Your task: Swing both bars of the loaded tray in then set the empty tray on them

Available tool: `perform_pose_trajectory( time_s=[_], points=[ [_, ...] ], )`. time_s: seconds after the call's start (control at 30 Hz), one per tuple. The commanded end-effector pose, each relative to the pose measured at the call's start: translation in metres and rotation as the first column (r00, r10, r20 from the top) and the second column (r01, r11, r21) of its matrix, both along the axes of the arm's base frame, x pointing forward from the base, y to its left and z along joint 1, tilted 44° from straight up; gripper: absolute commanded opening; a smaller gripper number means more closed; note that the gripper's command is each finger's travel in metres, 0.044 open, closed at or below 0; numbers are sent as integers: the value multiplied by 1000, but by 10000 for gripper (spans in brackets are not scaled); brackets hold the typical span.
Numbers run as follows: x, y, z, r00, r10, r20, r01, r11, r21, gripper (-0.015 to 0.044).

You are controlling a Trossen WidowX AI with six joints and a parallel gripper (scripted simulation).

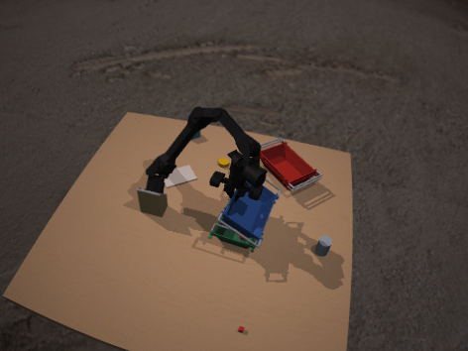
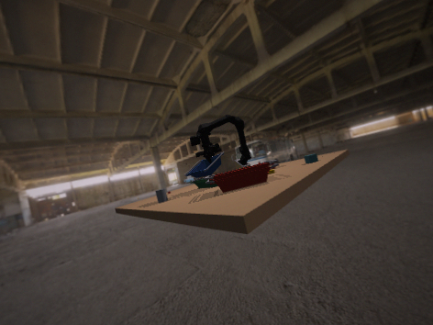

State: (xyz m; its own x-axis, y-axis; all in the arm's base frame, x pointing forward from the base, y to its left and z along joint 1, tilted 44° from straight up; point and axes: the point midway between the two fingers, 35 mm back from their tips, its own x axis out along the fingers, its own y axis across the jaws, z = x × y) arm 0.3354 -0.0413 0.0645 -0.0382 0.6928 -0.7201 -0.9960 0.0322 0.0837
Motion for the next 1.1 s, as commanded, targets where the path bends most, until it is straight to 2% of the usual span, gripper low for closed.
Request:
perform_pose_trajectory(
  time_s=[0.0,1.07],
  points=[
    [2,0,1,1000,-18,19,18,1000,-1,0],
    [-14,18,-17,1000,-18,19,18,1000,1,0]
  ],
)
